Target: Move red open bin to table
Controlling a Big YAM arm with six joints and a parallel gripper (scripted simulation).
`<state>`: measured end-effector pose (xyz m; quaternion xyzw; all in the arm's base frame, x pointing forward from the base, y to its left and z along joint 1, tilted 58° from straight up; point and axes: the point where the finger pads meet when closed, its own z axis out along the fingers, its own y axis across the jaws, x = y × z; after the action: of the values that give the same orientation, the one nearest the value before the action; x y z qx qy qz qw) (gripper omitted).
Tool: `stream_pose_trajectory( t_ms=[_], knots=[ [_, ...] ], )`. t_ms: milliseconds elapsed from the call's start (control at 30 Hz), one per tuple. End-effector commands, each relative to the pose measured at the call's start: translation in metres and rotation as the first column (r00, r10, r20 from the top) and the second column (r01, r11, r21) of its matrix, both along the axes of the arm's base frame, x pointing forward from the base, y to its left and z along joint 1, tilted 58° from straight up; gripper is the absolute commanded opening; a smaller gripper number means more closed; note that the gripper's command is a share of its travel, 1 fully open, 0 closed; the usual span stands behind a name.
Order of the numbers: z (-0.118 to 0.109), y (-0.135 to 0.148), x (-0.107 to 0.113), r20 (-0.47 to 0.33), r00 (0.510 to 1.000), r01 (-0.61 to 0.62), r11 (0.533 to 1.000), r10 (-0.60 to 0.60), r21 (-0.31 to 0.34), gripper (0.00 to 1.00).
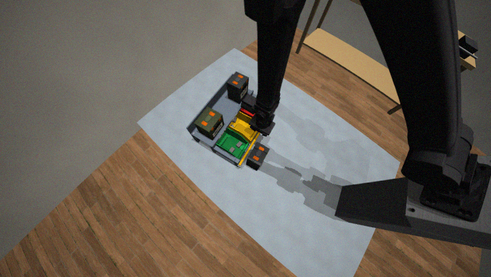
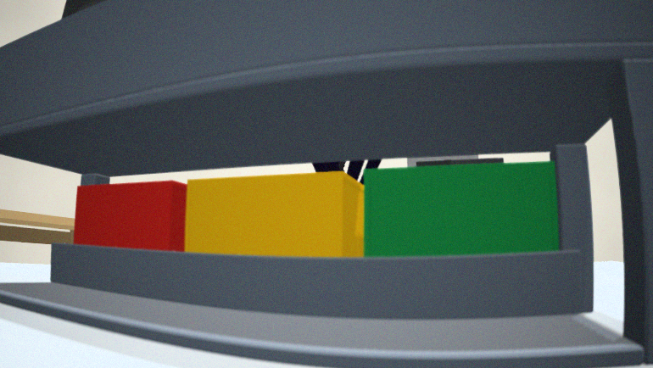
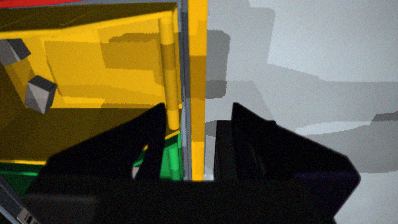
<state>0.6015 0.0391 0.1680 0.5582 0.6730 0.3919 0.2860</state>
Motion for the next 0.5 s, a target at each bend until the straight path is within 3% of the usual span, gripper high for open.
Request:
stream_pose_trajectory(
  t_ms=[0, 467],
  knots=[
    [-0.0109, 0.0050, 0.0004, -0.016, 1.000, -0.001, 1.000, 0.001, 0.005, 0.43],
    [-0.0089, 0.0055, 0.0032, -0.009, 1.000, -0.001, 1.000, 0.001, 0.005, 0.43]
  ],
)
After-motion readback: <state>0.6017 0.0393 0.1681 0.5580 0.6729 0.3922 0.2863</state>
